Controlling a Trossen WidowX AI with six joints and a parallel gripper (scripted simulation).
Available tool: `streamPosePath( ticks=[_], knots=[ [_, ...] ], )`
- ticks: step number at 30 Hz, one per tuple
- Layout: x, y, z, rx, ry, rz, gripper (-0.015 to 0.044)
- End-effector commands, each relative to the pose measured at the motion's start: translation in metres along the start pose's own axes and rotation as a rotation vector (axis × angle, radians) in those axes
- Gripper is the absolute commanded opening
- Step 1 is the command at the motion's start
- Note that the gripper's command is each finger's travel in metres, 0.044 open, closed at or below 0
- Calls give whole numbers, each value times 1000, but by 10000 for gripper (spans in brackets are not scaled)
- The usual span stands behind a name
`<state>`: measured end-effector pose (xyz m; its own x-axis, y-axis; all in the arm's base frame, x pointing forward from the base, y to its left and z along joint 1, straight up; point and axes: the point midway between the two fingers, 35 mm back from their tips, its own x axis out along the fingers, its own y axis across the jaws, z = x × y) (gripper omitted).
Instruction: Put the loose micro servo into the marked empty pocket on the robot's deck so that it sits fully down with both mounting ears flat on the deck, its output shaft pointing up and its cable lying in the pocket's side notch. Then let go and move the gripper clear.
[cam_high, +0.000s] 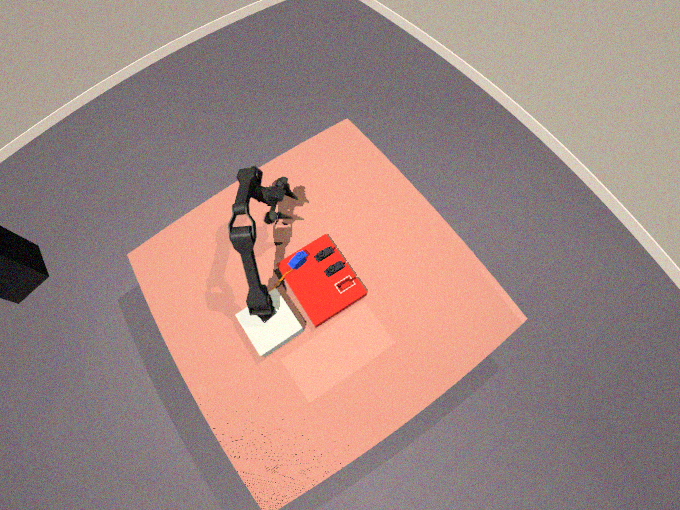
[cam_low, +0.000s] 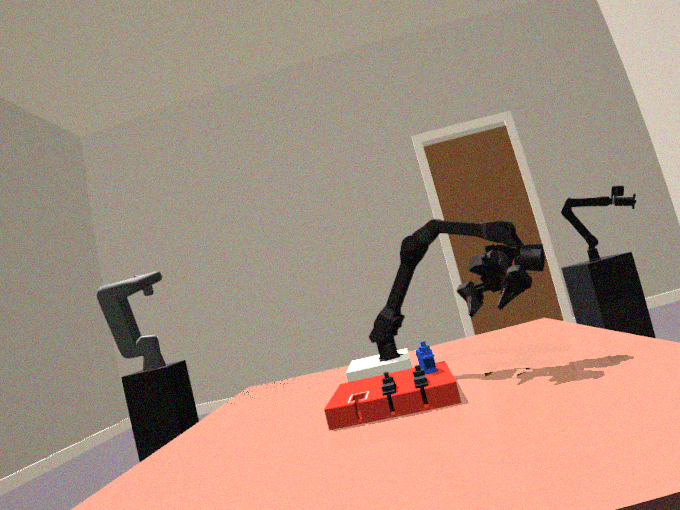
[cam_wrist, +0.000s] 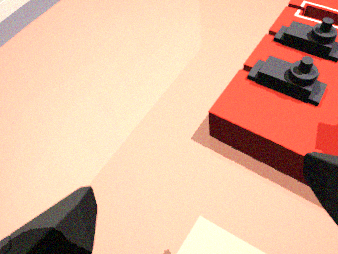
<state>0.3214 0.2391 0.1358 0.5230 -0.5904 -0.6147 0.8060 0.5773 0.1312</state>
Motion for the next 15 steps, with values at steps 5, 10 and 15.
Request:
streamPosePath(
  ticks=[5,10,15],
  knots=[
    [3,-3,3,-84,16,-13,440],
    [8,-9,8,-240,51,-28,440],
    [13,-16,13,-409,90,-42,440]
  ],
)
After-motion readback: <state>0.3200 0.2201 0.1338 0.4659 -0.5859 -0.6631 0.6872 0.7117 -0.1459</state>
